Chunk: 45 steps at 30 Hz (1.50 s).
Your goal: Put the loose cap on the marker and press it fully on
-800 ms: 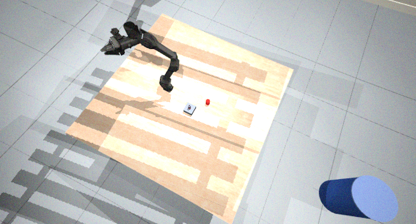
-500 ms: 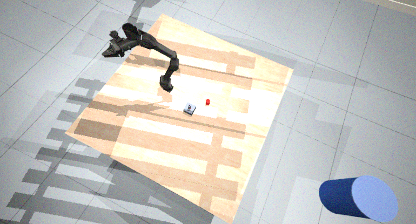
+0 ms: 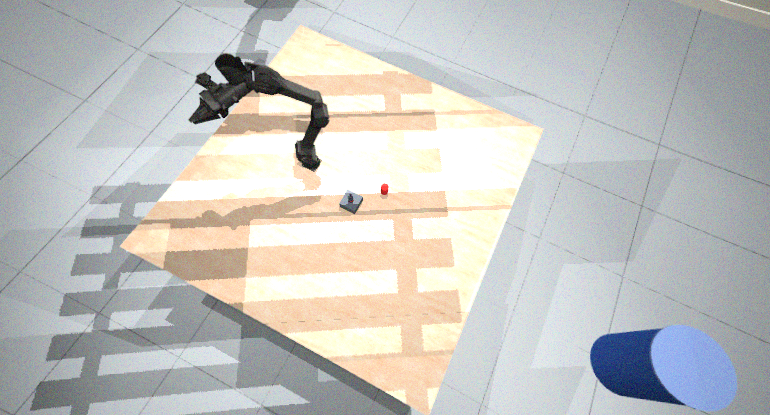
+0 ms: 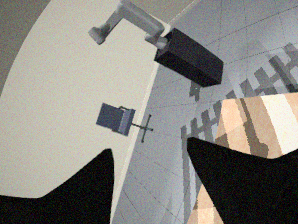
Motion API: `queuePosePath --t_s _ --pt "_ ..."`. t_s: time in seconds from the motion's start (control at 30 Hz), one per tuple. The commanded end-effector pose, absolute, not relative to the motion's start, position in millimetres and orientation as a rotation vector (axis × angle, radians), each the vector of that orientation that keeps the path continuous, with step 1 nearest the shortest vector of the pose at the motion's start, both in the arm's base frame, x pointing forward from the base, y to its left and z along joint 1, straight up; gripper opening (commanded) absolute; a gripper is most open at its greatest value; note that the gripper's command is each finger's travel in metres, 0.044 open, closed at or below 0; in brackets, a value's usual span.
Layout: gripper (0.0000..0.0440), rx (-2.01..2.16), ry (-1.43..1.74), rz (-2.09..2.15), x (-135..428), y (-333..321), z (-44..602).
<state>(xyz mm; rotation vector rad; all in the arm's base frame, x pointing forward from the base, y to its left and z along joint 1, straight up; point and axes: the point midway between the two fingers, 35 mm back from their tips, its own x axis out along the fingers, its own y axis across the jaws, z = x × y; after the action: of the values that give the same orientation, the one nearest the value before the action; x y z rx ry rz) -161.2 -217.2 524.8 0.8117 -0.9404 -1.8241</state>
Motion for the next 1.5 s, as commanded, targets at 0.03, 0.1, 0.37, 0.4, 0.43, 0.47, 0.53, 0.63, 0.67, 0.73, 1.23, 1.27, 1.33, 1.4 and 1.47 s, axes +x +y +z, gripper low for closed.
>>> queuePosePath --t_s 0.03,0.1,0.37,0.4,0.43,0.47,0.53,0.63,0.67,0.73,1.23,1.27,1.33,1.4,1.47 --pt "0.0255 0.873 -0.893 -1.813 -160.7 -231.6 509.9" --pt "0.0259 0.89 -0.873 -1.805 -158.2 -236.4 505.8" --pt "0.0271 0.954 -0.791 -1.772 -147.1 -255.5 489.7" --pt "0.0273 0.961 -0.781 -1.768 -145.6 -257.9 487.6" --pt "0.0274 0.969 -0.77 -1.764 -144.1 -260.2 485.6" --pt "0.0276 0.976 -0.76 -1.76 -142.5 -262.5 483.6" --pt "0.0279 0.99 -0.739 -1.752 -139.3 -267.2 479.5" --pt "0.0283 1.011 -0.708 -1.739 -134.3 -274.1 473.3" --pt "0.0284 1.018 -0.697 -1.735 -132.5 -276.3 471.2" --pt "0.0286 1.032 -0.677 -1.727 -129.0 -280.8 467.0" --pt "0.03 1.122 -0.52 -1.666 -99.0 -312.4 435.4" --pt "0.0301 1.127 -0.509 -1.663 -96.8 -314.3 433.3" --pt "0.0302 1.138 -0.489 -1.655 -92.4 -318.1 429.0" --pt "0.0303 1.148 -0.468 -1.647 -87.8 -321.9 424.7" --pt "0.0304 1.158 -0.447 -1.64 -83.2 -325.5 420.4"
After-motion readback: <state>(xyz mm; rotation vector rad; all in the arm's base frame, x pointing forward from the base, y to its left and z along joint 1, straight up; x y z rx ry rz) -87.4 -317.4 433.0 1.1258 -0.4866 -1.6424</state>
